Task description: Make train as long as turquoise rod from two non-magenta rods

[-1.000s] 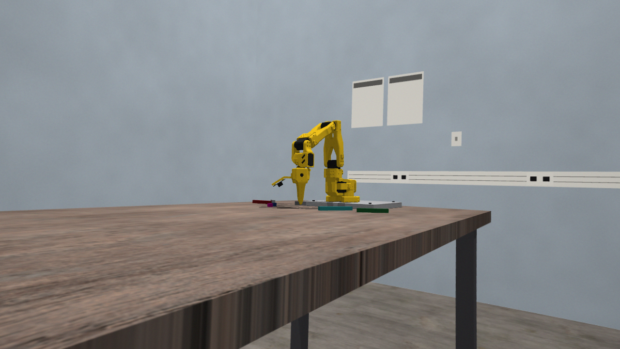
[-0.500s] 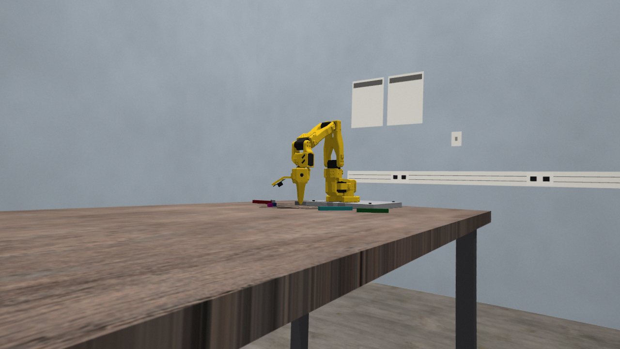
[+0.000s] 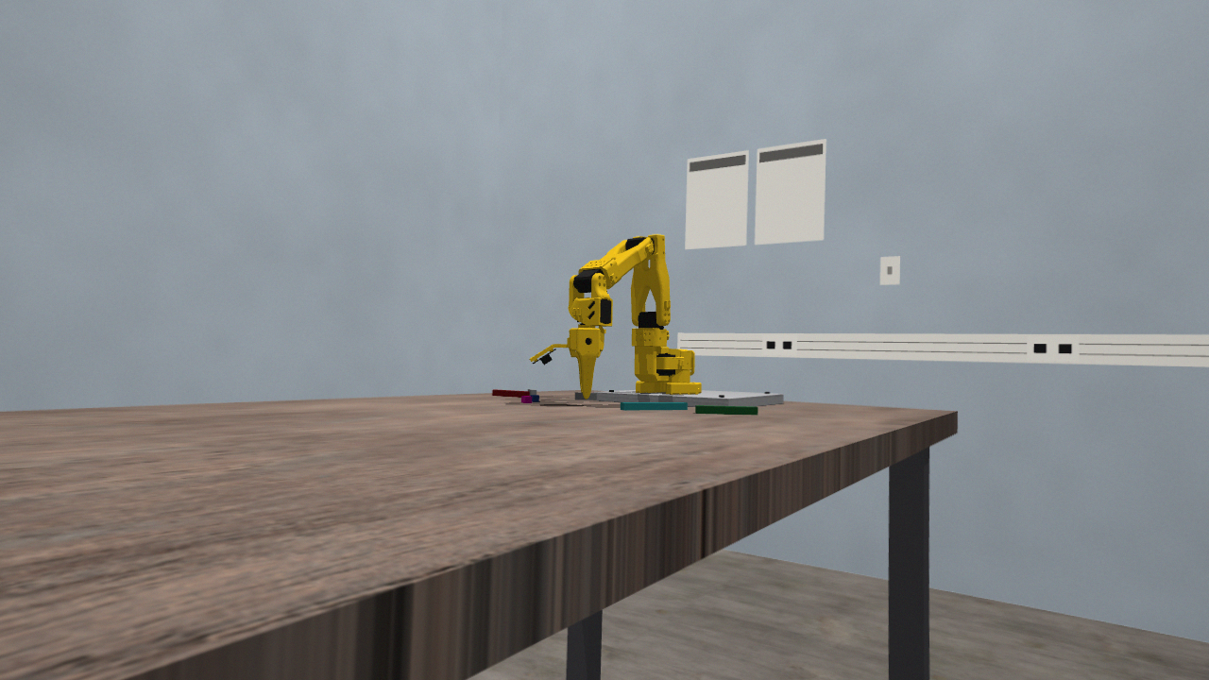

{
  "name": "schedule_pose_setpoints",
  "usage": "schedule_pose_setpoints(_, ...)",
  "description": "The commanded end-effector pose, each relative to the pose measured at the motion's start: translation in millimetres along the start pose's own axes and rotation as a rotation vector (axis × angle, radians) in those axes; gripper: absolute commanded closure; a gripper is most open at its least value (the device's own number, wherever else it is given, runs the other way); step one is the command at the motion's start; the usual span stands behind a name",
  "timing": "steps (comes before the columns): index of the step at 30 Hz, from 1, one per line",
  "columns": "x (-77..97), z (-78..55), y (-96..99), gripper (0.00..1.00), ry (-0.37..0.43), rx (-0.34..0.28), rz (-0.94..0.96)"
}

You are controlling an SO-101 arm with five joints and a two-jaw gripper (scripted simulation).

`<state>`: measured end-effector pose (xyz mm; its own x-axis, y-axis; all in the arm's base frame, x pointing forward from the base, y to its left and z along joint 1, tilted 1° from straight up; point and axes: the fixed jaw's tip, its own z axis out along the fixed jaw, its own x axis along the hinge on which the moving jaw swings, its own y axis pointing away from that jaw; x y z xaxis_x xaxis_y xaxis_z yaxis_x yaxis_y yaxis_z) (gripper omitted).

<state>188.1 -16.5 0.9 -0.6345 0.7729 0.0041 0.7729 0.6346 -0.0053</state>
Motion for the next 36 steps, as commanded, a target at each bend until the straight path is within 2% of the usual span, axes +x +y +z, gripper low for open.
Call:
schedule_pose_setpoints(1,2.1,3.6,-0.6,1.0,0.011,0.009,-0.006)
schedule_pose_setpoints(36,3.3,11.1,-2.0,1.0,0.016,0.014,-0.008)
